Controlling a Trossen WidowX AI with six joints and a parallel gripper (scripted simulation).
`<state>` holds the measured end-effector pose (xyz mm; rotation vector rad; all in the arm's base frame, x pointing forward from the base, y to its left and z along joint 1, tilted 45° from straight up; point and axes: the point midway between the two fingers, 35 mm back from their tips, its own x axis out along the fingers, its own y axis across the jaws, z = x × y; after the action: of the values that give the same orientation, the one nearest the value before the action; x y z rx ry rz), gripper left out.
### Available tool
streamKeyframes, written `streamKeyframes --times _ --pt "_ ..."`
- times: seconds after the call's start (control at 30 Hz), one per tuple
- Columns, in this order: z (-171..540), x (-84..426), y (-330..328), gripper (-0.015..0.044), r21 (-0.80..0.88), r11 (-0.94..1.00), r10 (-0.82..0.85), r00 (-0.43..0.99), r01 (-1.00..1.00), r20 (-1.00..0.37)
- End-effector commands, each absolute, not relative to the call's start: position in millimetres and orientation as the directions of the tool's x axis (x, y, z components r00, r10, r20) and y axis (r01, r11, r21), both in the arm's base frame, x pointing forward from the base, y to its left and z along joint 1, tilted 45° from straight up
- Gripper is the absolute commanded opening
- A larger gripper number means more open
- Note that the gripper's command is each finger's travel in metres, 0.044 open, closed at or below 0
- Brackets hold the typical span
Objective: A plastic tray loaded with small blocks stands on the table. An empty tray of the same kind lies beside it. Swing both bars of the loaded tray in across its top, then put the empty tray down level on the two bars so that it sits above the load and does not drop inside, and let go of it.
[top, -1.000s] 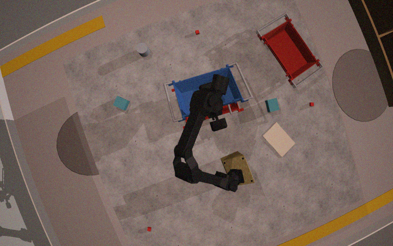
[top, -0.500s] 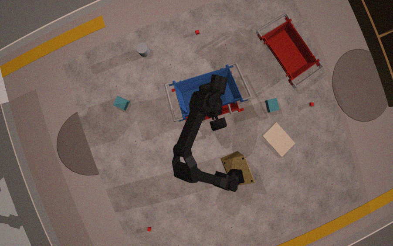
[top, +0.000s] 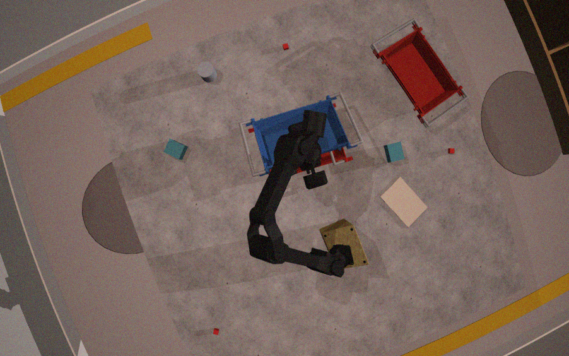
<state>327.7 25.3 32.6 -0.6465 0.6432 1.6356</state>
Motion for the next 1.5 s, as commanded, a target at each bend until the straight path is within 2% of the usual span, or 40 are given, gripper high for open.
streamKeyframes --times 0.0,1.47 --pt "31 329 26 0.0 0.047 -0.126 0.688 -0.121 -0.991 -0.716" --pt "16 310 39 0.0 0.048 -0.126 0.689 -0.122 -0.991 -0.715"
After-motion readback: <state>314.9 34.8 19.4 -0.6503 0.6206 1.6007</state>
